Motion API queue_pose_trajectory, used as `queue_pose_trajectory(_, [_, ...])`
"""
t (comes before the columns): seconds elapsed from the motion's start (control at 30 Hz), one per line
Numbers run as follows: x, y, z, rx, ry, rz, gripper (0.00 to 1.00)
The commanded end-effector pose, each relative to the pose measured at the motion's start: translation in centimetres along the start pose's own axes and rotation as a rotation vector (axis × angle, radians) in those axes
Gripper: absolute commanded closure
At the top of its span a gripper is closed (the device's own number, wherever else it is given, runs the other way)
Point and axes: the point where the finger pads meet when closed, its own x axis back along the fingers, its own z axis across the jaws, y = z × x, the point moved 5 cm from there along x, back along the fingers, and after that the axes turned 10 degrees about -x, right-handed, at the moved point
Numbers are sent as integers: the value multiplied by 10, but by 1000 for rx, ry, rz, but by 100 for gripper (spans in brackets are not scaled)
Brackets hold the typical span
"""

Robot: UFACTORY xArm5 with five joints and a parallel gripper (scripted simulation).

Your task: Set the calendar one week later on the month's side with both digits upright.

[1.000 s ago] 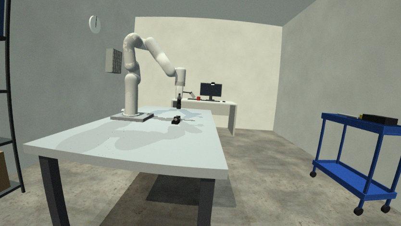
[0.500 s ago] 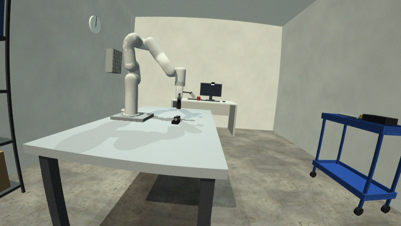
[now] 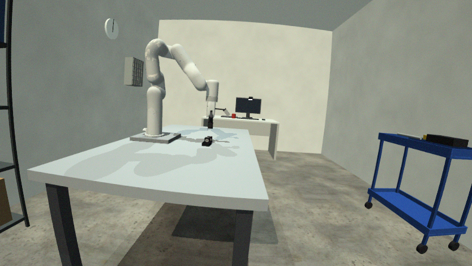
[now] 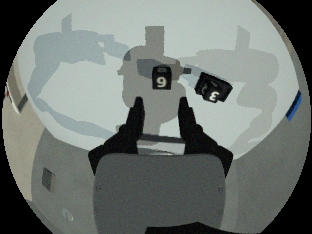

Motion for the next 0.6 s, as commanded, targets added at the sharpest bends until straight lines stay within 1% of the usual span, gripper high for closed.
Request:
queue_pose_trajectory(0.0, [-2,-1,0,0,-1,3,51])
queue_pose_trajectory(0.2, [-6,-1,0,0,-1,3,51])
queue_pose_trajectory(0.57, [-22,-1,0,0,-1,3,51])
